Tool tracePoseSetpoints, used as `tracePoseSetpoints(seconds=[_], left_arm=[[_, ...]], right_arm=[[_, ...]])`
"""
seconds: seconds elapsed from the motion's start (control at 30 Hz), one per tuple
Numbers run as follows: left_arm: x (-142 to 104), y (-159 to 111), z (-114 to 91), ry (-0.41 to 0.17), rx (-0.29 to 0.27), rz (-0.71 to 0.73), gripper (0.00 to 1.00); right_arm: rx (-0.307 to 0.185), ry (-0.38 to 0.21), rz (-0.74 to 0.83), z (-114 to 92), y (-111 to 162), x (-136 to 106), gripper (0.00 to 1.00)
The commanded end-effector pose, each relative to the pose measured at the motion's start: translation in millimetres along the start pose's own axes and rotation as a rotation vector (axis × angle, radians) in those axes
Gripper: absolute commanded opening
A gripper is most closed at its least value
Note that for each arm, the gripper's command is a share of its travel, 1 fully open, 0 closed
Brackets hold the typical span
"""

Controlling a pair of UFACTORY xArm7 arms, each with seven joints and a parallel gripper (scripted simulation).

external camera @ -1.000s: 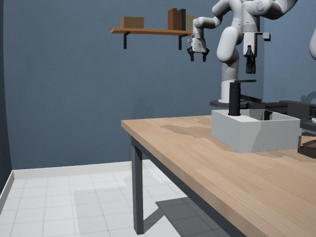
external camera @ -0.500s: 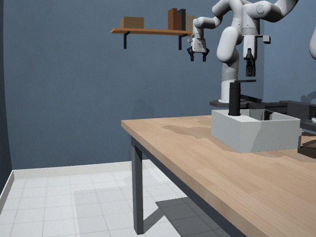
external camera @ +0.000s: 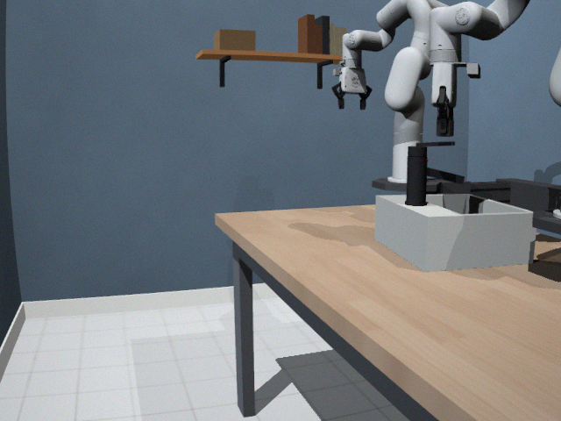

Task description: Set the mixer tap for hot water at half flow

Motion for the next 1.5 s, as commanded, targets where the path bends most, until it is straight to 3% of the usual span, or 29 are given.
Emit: tracePoseSetpoints(seconds=[0.0,0.77,1.47], left_arm=[[-1,0,-1,-0.003,0.002,0.0,0.64],[-1,0,3,-0.003,0.002,0.0,0.64],[-1,0,22,-0.003,0.002,0.0,0.64]], right_arm=[[0.0,0.004,0.0,-1,0,1,1.0],[0.0,0.004,0.0,-1,0,1,1.0],[0.0,0.004,0.0,-1,0,1,1.0]])
Point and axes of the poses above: on each arm, the point where the finger pads meet when closed, its own z axis out along the fingers, its own y axis across the jaws, x = y × z, the point moved 9 cm from there along -z, back along the fingers, and after that the axes turned 11 degrees about -z, right-handed, at the moved point
